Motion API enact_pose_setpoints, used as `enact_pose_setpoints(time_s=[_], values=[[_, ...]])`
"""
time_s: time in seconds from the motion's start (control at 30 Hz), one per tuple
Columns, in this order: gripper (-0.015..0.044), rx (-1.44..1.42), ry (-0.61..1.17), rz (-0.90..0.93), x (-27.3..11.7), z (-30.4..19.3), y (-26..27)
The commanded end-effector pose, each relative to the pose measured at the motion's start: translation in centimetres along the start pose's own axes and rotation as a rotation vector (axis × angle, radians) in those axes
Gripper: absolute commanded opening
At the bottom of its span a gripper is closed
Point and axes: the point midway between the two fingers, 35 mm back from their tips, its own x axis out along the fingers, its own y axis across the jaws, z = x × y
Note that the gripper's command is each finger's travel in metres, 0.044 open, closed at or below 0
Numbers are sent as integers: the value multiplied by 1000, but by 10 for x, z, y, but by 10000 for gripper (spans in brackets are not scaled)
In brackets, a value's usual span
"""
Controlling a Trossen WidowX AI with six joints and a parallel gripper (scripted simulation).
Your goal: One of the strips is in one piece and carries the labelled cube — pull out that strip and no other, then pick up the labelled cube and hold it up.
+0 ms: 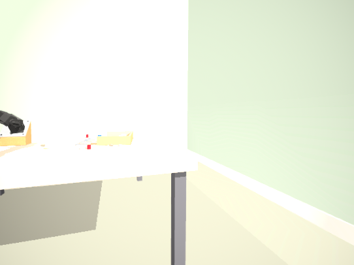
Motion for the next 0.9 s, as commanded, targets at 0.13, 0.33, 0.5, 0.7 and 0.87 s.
enact_pose_setpoints(time_s=[0.13, 0.33, 0.5, 0.7, 0.87], values=[[400, 183, 137, 148, -46, 33, 112], [400, 229, 161, 278, -77, 67, 167], [400, 343, 241, 359, -117, 92, 214], [400, 477, 356, 496, -185, 137, 272], [400, 546, 443, 637, -253, 181, 308]])
